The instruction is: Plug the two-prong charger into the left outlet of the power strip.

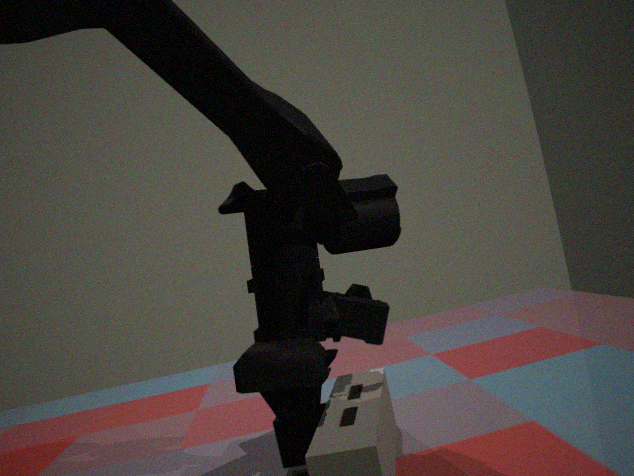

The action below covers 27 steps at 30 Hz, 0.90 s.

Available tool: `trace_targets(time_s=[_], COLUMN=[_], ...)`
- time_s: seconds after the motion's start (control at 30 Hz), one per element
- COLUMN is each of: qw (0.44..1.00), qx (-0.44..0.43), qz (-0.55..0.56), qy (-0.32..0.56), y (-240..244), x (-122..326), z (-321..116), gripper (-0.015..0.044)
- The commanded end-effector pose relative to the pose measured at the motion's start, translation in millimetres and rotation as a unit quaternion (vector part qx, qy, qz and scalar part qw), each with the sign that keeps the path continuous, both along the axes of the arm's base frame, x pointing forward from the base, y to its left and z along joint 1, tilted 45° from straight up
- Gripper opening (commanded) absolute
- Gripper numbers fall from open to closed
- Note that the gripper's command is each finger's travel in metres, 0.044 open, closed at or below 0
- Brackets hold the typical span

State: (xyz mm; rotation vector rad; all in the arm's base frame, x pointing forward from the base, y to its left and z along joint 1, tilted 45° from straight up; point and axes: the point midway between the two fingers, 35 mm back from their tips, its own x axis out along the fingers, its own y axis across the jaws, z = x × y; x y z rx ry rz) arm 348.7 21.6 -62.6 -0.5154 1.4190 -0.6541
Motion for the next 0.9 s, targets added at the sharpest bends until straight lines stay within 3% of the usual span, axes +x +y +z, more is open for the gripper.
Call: trace_targets(time_s=[0.0,0.87], qw=[1.0,1.0], qx=[0.0,0.0], qz=[0.0,0.0], qy=[-0.012,-0.012], y=[1.1,-0.4], x=[6.4,8.1], z=[2.7,2.1], gripper=[0.0,0.0])
